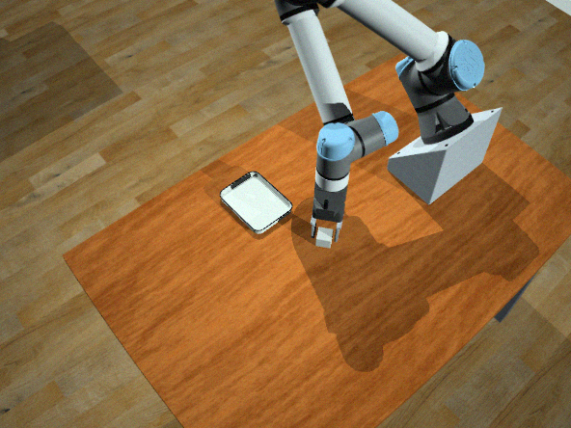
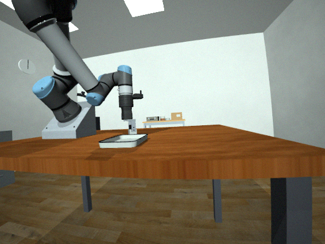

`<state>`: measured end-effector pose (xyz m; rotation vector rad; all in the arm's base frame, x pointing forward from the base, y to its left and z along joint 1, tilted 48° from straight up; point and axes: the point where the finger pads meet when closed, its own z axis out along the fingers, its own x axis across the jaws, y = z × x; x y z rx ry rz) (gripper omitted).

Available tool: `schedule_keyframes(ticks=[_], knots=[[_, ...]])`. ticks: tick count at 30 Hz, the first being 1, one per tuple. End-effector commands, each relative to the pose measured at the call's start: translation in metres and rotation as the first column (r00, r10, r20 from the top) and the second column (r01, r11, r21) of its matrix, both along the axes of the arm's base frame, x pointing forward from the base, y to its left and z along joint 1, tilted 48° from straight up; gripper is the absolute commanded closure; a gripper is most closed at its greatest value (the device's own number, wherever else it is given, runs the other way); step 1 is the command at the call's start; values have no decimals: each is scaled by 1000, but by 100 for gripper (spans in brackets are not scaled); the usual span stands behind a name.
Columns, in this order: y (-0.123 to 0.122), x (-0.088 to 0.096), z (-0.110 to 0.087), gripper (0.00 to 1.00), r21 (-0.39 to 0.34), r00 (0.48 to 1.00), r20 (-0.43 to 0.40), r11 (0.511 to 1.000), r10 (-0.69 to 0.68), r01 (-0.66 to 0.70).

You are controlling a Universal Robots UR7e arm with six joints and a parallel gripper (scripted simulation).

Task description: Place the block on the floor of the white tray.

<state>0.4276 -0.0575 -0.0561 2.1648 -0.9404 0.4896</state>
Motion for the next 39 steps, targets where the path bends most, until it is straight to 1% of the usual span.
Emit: schedule_keyframes(ticks=[1,7,21,22,39], knots=[[-5,1,-4,0,0,1000,2,1000,2,-2],[-11,1,-10,0,0,1000,2,1000,2,-2],[-11,2,-10,0,0,1000,2,1000,2,-2],[-11,2,-10,100,0,1000,2,1000,2,-2],[-11,2,-10,100,0,1000,2,1000,2,-2]])
